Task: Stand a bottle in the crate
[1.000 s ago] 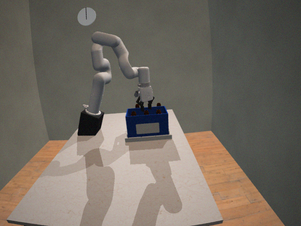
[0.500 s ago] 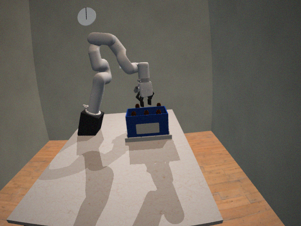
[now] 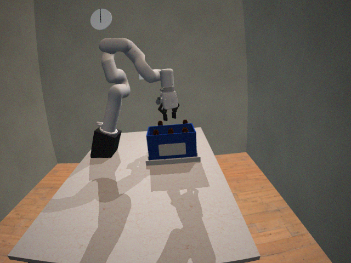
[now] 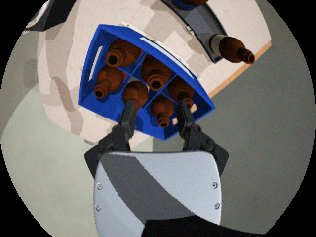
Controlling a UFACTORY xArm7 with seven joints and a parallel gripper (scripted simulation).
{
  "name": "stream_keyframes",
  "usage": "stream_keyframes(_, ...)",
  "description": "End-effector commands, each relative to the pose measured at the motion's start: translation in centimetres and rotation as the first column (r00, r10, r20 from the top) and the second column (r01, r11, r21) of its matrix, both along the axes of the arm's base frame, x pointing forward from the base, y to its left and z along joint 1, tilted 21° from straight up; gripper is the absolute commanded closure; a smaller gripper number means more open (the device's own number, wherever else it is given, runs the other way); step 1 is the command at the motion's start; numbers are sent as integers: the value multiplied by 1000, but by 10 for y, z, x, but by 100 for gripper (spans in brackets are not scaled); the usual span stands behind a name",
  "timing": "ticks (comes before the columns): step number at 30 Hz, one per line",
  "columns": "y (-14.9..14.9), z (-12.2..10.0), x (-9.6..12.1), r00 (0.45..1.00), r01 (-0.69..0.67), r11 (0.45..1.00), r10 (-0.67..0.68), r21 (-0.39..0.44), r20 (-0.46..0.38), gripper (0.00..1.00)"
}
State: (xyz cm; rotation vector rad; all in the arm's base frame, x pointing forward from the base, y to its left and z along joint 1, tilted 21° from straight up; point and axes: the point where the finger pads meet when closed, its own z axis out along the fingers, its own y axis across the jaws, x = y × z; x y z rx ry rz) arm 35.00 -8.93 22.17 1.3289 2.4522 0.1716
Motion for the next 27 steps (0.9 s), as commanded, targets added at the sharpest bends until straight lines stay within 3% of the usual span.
stream_keyframes(1, 0, 4, 0, 1000, 0, 1000, 0, -1, 3, 35)
stream_keyframes(9, 0, 5, -1, 1000, 0, 1000, 0, -1, 3, 35)
stream_keyframes(10, 0, 5, -1, 1000, 0, 1000, 0, -1, 3, 100)
stream_keyframes(27, 0, 5, -1, 1000, 0, 1000, 0, -1, 3, 100)
